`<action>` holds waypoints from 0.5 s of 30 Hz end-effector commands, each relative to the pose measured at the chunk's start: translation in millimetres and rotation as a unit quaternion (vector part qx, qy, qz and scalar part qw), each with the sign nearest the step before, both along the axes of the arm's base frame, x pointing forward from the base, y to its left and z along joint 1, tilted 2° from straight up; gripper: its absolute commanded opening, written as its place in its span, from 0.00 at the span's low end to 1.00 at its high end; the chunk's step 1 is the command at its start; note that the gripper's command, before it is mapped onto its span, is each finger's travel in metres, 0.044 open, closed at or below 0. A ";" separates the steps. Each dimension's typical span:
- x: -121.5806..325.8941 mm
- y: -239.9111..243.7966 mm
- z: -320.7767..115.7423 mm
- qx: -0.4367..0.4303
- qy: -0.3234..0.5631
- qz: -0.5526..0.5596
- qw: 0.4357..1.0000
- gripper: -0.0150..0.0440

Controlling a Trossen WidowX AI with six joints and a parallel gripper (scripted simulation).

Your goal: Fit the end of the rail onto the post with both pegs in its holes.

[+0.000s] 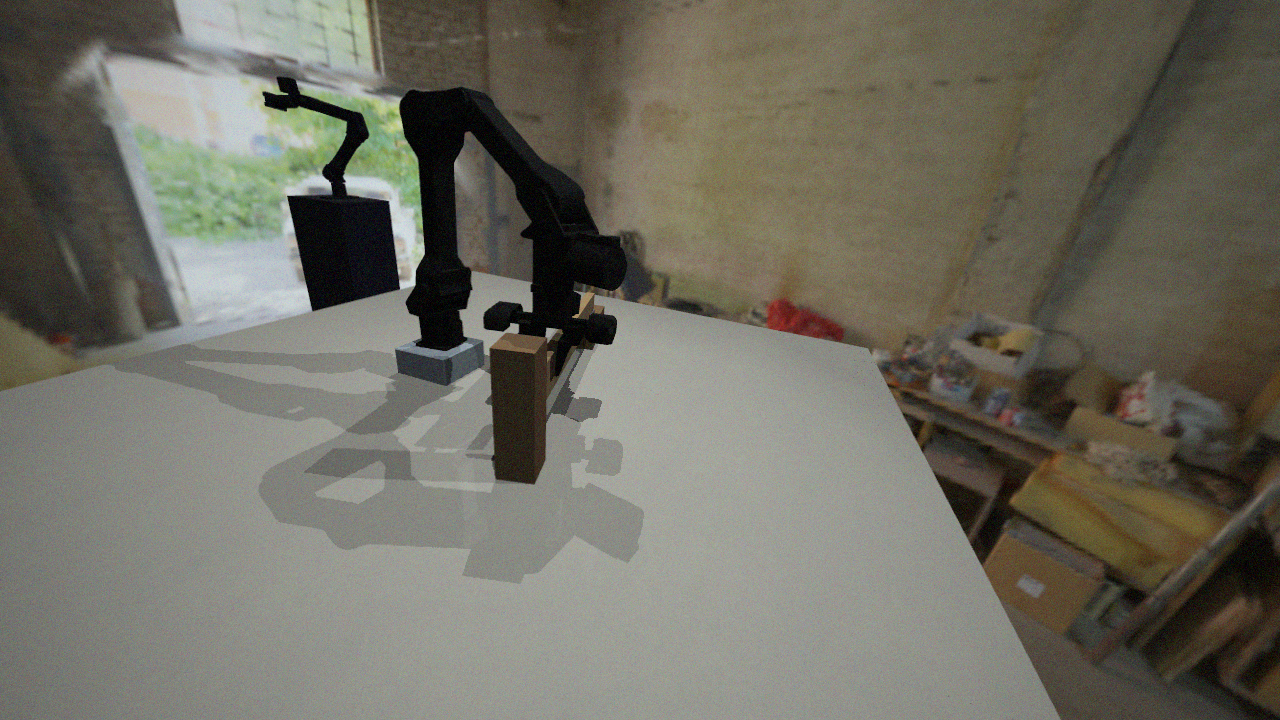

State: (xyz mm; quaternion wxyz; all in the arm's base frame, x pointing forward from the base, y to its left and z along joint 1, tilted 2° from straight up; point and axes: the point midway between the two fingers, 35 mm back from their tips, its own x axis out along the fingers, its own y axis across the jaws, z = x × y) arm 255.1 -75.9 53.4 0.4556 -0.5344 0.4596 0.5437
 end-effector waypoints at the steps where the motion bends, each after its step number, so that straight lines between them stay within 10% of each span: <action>1: 0.4 -1.5 -0.6 0.000 -0.001 0.000 1.000 0.25; 15: 1.4 -5.6 0.0 0.000 -0.001 0.000 1.000 0.25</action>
